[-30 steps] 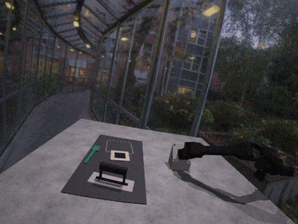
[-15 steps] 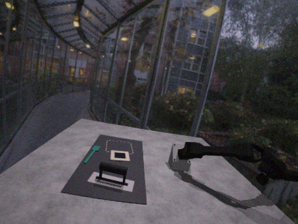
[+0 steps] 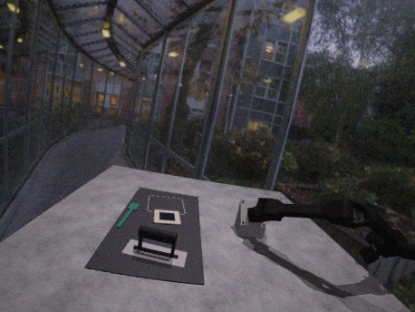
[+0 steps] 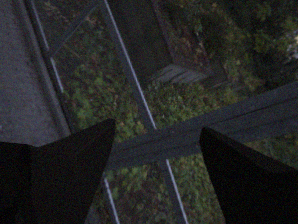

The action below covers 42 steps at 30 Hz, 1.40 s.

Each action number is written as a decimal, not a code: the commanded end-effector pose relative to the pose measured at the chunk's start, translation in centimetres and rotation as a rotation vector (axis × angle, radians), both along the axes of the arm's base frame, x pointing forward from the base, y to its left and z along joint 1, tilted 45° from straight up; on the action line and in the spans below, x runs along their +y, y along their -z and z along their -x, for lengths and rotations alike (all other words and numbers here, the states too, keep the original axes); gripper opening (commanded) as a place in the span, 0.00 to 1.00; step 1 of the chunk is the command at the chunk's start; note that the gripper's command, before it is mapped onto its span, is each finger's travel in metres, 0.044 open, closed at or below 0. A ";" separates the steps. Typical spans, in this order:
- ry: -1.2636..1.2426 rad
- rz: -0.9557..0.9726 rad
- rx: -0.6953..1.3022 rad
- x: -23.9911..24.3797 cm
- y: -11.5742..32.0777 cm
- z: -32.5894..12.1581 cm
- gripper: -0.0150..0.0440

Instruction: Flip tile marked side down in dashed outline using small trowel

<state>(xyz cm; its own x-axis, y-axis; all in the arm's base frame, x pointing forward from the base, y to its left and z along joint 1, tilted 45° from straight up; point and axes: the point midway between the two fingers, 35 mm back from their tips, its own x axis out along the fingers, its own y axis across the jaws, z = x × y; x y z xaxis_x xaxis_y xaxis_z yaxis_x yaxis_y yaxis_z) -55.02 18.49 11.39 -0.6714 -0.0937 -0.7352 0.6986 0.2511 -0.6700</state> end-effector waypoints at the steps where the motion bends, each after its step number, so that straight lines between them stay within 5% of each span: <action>1: 0.048 0.012 0.009 0.9 -0.8 -0.5 0.71; 42: 0.553 0.183 0.133 9.8 -8.0 -6.4 0.71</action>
